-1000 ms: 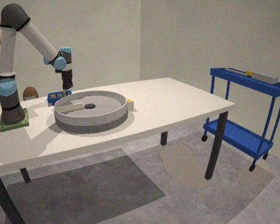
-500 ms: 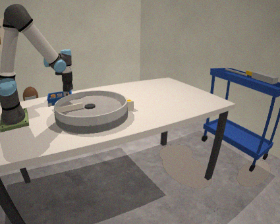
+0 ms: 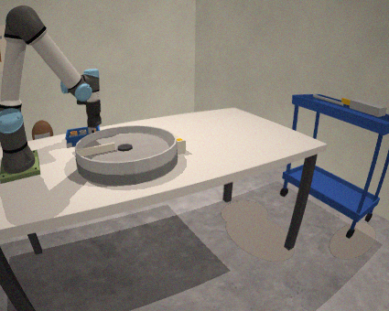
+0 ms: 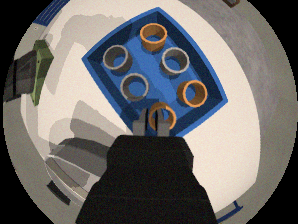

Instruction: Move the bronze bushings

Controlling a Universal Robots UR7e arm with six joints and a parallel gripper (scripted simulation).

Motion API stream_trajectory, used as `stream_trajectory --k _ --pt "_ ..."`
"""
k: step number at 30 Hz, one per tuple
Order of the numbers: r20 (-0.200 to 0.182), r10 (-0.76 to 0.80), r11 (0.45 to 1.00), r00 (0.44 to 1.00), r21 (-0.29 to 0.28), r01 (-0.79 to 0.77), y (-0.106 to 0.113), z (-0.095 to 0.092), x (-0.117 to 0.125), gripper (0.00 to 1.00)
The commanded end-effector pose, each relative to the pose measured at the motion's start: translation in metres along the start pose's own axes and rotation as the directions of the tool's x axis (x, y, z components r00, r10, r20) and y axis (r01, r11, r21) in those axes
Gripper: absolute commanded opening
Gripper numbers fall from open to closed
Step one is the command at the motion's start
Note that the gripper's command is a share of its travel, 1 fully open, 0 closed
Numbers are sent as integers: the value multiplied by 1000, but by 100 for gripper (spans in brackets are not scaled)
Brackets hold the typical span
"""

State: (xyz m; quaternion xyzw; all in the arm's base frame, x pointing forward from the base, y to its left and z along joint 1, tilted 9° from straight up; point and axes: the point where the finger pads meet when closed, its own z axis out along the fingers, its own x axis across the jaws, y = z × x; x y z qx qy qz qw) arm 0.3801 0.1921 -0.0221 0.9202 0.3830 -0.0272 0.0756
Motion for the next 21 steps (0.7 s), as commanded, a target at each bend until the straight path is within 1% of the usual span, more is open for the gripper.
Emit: stream_trajectory --k 1,18,19,21 --pt "-1 0 1000 1000 -1 0 0 0 0 36" --pt "-1 0 1000 1000 -1 0 0 0 0 36" --pt "-1 0 1000 1000 -1 0 0 0 0 0" --pt "-1 0 1000 1000 -1 0 0 0 0 0"
